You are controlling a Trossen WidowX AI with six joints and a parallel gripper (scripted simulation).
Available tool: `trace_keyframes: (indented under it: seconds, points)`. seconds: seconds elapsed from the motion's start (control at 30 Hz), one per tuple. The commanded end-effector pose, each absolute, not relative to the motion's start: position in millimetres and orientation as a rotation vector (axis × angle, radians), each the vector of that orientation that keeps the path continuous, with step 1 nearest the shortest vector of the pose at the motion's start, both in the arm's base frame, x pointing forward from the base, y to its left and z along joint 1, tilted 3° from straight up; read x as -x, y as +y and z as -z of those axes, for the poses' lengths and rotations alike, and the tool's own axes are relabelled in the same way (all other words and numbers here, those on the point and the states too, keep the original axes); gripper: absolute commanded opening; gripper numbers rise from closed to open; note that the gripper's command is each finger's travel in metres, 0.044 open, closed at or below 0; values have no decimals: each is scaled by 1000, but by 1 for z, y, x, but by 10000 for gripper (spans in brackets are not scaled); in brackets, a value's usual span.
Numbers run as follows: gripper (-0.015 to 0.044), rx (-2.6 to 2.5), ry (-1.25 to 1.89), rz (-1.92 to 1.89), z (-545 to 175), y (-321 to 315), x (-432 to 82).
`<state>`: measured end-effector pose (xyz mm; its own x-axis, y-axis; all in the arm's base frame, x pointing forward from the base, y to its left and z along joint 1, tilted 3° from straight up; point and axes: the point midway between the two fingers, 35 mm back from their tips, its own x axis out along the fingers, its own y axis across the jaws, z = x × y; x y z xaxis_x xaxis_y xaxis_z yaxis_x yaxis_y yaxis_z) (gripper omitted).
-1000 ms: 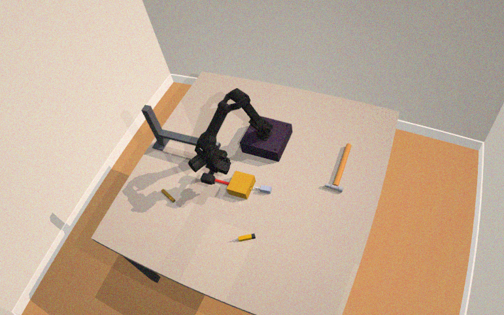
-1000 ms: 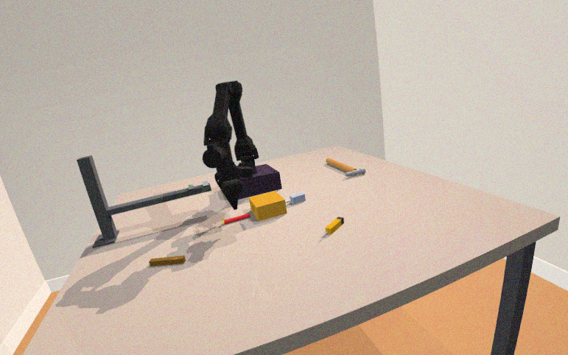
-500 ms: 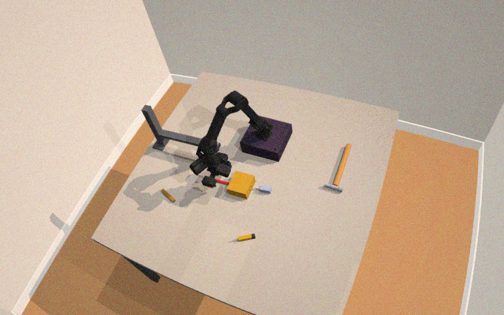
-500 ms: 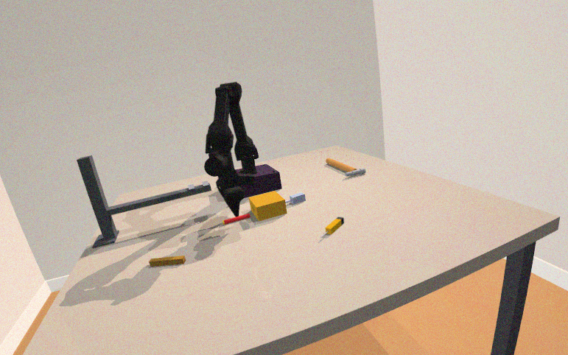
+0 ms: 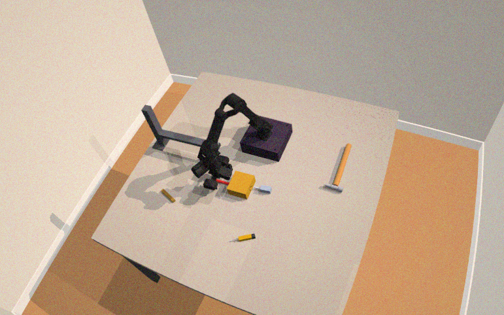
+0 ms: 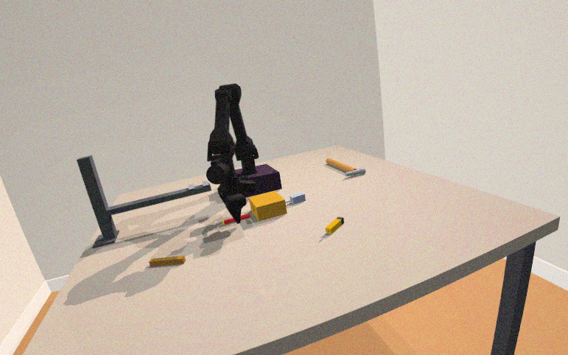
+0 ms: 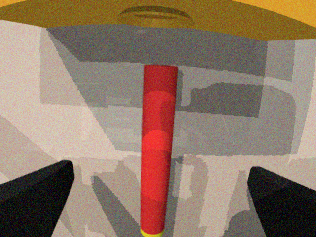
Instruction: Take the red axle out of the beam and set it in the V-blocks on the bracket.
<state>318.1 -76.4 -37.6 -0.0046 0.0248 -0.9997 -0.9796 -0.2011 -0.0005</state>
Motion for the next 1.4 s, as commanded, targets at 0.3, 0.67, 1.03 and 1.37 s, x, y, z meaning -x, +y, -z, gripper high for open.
trace_keyframes:
  seconds: [0.3,0.67,1.03,1.37]
  points:
    - [440,1324,1094,-1378,47,-75,-314]
    - [151,1330,1093,-1377,45,-76,-315]
    - [0,1330,1093,-1377,45,-76,-315]
    - [0,1329,1093,-1378,0,-79,-323]
